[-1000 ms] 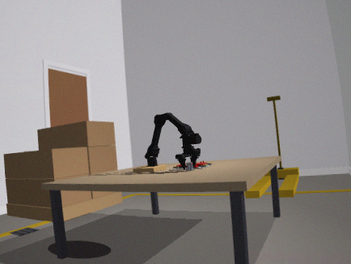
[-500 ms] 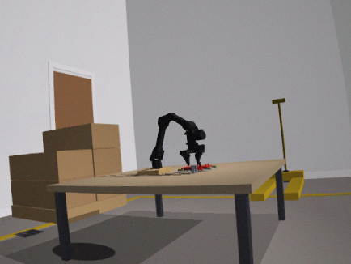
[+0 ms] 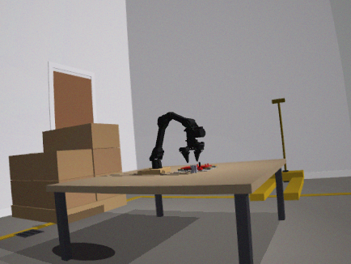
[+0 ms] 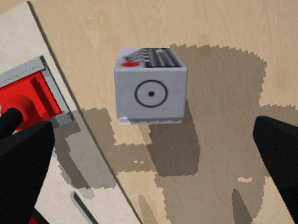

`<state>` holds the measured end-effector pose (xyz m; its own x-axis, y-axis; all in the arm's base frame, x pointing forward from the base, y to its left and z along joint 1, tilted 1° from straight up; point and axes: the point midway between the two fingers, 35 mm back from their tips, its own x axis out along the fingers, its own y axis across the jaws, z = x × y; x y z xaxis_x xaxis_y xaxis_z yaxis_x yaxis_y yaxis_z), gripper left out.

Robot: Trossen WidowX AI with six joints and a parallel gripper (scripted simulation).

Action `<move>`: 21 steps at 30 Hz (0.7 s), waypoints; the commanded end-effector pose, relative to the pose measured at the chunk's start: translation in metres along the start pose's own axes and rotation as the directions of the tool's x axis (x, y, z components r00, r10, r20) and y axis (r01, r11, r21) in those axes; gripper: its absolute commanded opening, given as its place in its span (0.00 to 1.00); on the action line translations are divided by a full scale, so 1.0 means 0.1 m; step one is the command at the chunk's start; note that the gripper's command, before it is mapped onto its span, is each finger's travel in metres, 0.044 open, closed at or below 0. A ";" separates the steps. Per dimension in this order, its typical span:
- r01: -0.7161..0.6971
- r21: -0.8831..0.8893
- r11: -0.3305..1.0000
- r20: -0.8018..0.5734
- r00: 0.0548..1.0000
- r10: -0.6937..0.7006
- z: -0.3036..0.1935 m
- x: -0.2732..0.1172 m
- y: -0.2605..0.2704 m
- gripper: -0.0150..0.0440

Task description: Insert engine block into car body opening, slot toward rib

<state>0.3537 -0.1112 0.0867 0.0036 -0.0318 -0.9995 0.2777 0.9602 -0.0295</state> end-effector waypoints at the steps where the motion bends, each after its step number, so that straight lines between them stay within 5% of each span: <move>1: -0.004 -0.001 1.000 0.026 1.000 0.004 0.03 -0.24 0.00 1.00; 21: -0.004 -0.001 1.000 0.026 1.000 0.004 0.05 0.11 0.01 1.00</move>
<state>0.3588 -0.1127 0.0810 0.0322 -0.0404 -0.9987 0.2786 0.9599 -0.0298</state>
